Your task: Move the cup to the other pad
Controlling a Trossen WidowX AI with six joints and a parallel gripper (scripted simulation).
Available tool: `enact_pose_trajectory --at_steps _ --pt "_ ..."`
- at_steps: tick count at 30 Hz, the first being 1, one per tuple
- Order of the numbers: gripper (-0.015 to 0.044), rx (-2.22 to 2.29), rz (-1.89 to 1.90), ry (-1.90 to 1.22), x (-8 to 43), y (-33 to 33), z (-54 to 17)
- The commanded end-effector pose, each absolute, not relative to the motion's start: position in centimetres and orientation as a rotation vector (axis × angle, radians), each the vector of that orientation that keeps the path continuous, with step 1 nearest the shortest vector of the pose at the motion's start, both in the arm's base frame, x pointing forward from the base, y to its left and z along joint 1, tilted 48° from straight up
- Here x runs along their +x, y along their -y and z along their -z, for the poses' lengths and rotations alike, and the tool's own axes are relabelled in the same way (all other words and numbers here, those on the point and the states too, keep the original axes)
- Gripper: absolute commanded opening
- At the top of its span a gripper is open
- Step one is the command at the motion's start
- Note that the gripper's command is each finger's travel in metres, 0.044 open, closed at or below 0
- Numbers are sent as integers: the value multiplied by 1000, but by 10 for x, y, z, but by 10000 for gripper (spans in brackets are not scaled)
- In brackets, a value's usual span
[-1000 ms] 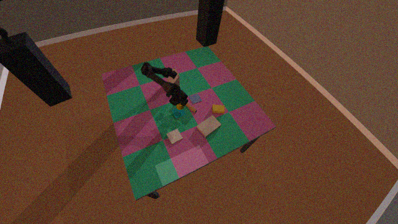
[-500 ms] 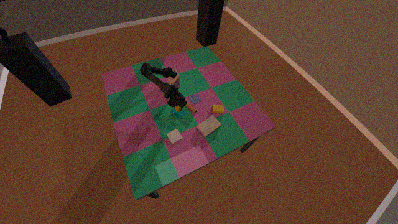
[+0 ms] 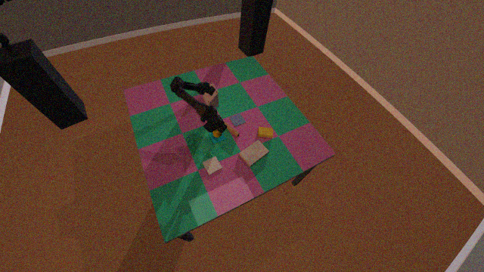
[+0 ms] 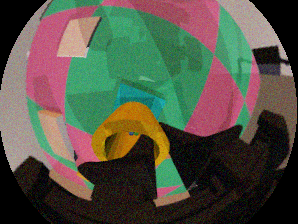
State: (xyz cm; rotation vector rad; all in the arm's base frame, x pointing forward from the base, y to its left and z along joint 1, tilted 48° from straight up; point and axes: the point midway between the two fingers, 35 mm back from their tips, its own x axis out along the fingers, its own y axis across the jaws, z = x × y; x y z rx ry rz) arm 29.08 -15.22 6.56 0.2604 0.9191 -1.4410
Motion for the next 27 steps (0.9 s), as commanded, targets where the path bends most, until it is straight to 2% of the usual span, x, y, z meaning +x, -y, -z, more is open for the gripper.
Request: enact_pose_trajectory --at_steps 1,27 --pt "0 251 1442 -925 288 156 -61" --pt "0 258 1443 -918 286 171 -50"
